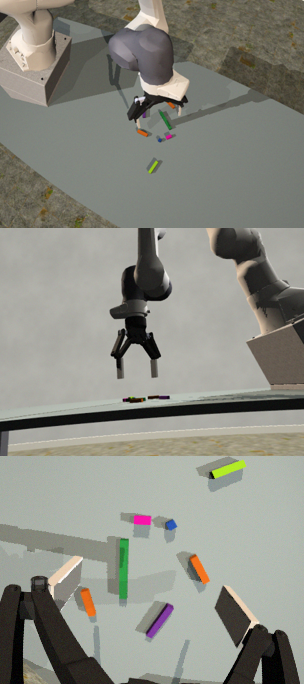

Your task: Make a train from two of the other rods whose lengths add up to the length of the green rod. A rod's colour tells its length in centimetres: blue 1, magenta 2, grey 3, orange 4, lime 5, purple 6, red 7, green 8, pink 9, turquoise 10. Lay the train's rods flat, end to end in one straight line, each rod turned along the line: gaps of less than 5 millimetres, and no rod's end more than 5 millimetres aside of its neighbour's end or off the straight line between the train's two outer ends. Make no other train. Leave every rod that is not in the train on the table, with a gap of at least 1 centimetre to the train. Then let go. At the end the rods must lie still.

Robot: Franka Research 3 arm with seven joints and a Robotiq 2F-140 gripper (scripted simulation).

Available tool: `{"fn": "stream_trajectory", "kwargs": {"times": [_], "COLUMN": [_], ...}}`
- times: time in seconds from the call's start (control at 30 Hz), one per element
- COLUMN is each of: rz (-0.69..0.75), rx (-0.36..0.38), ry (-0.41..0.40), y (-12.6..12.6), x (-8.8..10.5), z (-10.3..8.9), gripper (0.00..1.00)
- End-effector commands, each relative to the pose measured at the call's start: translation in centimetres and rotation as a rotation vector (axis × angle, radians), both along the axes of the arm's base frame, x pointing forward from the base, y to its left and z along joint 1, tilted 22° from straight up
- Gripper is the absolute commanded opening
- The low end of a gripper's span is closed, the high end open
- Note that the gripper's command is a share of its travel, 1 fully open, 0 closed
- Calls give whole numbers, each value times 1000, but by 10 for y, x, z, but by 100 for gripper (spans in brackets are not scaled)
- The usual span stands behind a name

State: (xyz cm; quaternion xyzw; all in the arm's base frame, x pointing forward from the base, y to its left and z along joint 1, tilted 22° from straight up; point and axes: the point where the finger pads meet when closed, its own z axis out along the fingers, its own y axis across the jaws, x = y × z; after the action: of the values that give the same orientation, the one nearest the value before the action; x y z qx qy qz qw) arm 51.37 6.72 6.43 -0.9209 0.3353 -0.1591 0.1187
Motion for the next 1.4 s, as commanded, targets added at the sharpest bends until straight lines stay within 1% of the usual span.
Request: {"fn": "stream_trajectory", "kwargs": {"times": [0.0, 0.13, 0.2, 0.23, 0.7, 0.77, 0.8, 1.23, 1.33, 1.37], "rz": [-161, -241, -241, -293, -557, -557, -605, -834, -851, -897], "rx": [37, 68, 68, 89, 194, 194, 213, 308, 315, 334], "ry": [28, 37, 37, 43, 73, 73, 79, 106, 108, 114], "y": [-5, -10, -10, -13, -27, -27, -30, -42, -42, -45], "x": [2, 5, 5, 7, 16, 16, 18, 25, 25, 27], "z": [-1, 0, 0, 0, 2, 2, 2, 3, 3, 3], "gripper": [100, 100, 100, 100, 100, 100, 100, 100, 100, 100]}}
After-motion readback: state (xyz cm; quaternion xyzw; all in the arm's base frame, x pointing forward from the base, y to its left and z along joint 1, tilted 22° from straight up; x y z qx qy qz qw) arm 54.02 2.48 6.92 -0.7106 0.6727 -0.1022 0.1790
